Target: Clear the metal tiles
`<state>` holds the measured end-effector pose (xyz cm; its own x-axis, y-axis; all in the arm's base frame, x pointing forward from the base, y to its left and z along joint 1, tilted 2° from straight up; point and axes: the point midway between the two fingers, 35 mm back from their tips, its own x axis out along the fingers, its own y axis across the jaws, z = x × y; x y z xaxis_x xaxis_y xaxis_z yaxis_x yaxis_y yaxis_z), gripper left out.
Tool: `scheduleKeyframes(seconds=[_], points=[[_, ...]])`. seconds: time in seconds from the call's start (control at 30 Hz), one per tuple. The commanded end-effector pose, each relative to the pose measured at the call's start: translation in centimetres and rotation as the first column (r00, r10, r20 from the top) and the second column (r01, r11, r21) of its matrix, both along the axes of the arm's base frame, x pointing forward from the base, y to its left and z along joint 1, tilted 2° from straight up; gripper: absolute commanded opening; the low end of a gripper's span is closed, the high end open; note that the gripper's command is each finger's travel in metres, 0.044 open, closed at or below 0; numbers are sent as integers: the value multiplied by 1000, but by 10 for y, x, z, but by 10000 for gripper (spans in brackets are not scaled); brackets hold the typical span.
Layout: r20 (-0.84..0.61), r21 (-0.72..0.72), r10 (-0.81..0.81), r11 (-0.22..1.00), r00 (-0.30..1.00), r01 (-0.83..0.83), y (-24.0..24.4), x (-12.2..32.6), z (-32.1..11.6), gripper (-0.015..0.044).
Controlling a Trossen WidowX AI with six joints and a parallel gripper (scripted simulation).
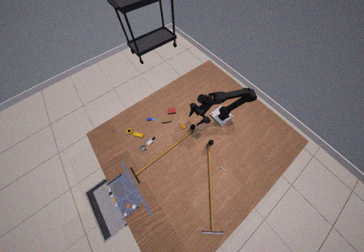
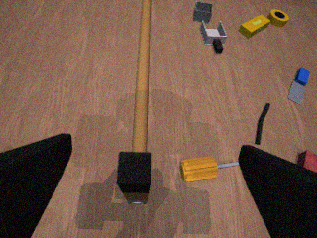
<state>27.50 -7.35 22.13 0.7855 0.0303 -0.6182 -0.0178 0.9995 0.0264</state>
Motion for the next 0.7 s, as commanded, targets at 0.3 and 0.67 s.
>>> scheduleKeyframes(seconds=[0.3,0.67], points=[[215,10,-3,1000,977,0,-7,-15,75,440],[373,24,15,999,928,-25,0,-37,132,440]])
